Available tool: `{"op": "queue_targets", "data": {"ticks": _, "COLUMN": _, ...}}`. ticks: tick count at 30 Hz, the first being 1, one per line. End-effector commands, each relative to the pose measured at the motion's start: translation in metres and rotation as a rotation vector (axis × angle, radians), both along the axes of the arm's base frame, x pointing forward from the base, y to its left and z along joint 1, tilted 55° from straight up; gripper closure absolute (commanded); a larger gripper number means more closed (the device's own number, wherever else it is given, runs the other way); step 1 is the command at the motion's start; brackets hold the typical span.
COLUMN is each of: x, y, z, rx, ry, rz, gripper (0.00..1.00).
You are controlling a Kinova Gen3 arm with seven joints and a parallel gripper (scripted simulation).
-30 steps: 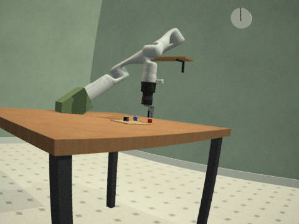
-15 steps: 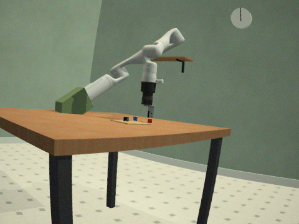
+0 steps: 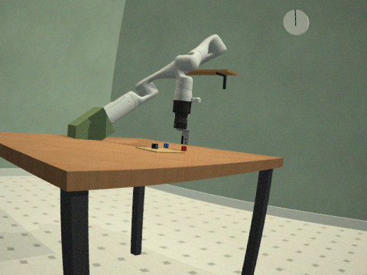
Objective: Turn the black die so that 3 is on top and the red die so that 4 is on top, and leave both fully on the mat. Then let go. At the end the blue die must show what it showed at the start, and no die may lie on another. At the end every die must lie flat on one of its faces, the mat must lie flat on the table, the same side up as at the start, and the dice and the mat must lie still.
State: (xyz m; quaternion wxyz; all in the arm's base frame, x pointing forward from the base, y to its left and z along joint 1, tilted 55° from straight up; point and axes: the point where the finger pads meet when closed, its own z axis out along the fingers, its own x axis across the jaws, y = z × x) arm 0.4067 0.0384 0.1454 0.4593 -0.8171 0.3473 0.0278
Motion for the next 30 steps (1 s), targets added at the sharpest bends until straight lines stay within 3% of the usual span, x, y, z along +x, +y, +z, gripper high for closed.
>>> {"op": "queue_targets", "data": {"ticks": 1, "x": 0.000, "y": -0.001, "z": 0.000, "rx": -0.001, "ry": -0.001, "rz": -0.001, "gripper": 0.30}}
{"op": "queue_targets", "data": {"ticks": 30, "x": 0.007, "y": 0.019, "z": -0.015, "rx": -0.001, "ry": -0.001, "rz": -0.001, "gripper": 0.30}}
